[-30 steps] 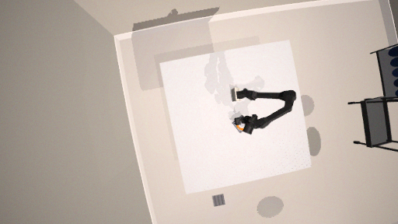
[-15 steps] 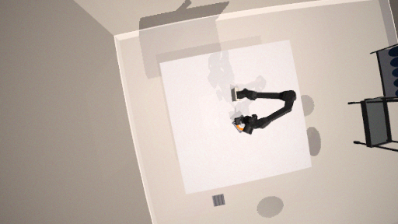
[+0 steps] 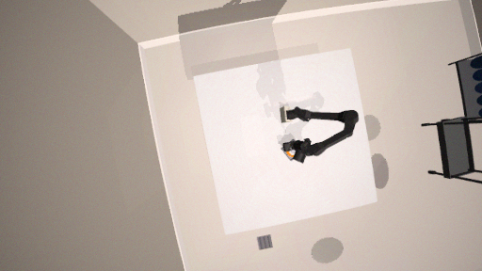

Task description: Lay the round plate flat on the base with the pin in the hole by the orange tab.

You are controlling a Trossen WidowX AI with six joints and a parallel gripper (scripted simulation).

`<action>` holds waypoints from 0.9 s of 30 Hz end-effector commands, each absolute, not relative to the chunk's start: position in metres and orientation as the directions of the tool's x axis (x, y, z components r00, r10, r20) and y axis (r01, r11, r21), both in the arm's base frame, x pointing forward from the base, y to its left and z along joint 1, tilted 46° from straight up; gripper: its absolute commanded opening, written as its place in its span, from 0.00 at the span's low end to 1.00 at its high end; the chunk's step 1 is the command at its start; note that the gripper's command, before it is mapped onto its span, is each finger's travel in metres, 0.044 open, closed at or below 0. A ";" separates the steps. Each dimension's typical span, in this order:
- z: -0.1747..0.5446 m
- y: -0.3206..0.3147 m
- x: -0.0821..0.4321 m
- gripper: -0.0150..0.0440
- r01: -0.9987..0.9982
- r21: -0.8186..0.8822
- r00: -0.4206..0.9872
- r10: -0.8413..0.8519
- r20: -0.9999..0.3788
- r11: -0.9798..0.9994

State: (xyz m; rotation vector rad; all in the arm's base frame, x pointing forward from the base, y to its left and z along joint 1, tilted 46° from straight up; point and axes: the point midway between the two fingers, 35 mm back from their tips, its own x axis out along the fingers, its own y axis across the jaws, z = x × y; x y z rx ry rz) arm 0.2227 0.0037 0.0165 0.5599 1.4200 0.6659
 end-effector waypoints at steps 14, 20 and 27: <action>0.005 -0.007 0.227 0.25 -0.082 0.705 0.021 0.709 -0.705 0.704; 0.000 -0.011 0.230 0.25 -0.082 0.705 0.022 0.708 -0.706 0.705; -0.004 -0.016 0.236 0.25 -0.082 0.705 0.022 0.708 -0.706 0.705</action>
